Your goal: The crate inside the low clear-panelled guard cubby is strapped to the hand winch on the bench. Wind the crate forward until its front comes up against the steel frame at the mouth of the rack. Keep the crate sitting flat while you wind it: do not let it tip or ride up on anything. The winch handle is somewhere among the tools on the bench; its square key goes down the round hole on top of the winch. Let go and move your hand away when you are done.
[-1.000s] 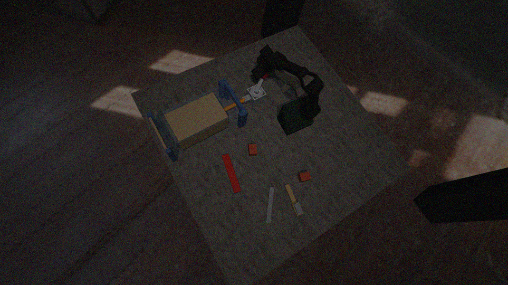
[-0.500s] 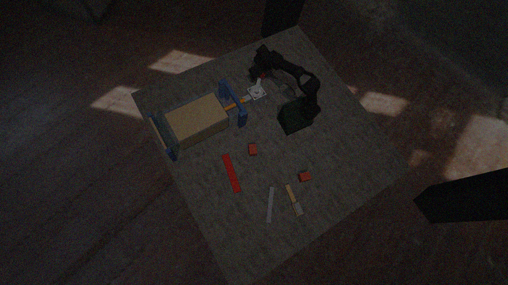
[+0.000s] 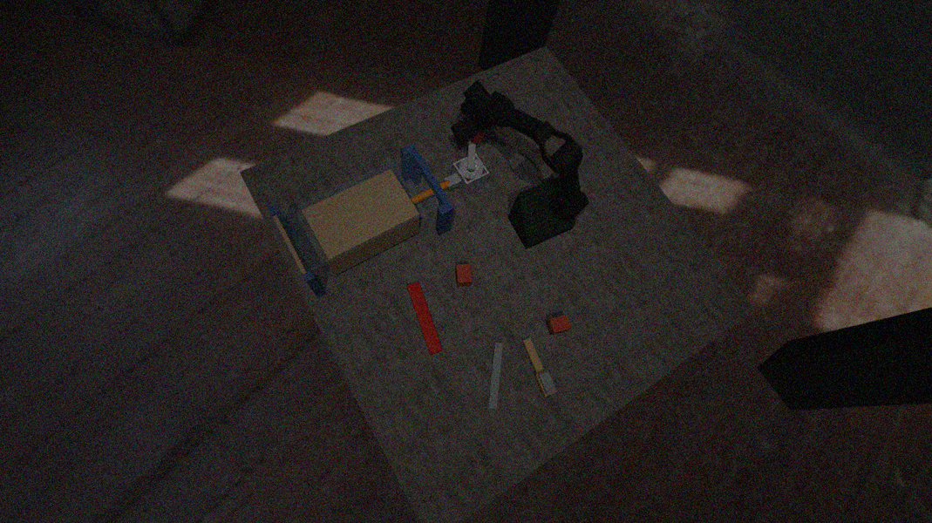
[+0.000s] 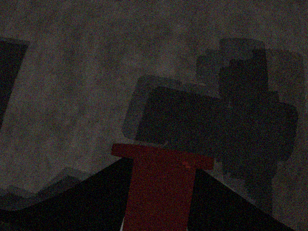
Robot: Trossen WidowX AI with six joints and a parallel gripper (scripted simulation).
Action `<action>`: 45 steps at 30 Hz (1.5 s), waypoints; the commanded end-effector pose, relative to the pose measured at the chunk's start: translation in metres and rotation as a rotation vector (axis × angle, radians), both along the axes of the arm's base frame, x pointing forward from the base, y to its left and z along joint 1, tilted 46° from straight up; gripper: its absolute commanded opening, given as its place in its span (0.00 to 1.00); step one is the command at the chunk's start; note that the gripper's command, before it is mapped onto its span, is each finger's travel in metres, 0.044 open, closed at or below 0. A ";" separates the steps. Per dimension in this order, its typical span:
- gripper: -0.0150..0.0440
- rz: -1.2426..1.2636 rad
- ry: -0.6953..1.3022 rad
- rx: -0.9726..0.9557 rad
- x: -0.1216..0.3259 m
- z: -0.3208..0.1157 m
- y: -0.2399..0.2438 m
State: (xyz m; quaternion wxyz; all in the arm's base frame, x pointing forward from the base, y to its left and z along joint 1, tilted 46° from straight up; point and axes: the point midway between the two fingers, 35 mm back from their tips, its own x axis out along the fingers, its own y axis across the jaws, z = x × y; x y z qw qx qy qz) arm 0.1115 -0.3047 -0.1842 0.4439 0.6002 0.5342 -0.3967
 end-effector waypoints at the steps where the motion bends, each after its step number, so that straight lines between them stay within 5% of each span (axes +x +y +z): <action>1: 0.25 0.017 -0.031 0.021 0.022 -0.011 0.006; 45: 0.25 0.017 -0.035 0.022 0.079 -0.010 -0.002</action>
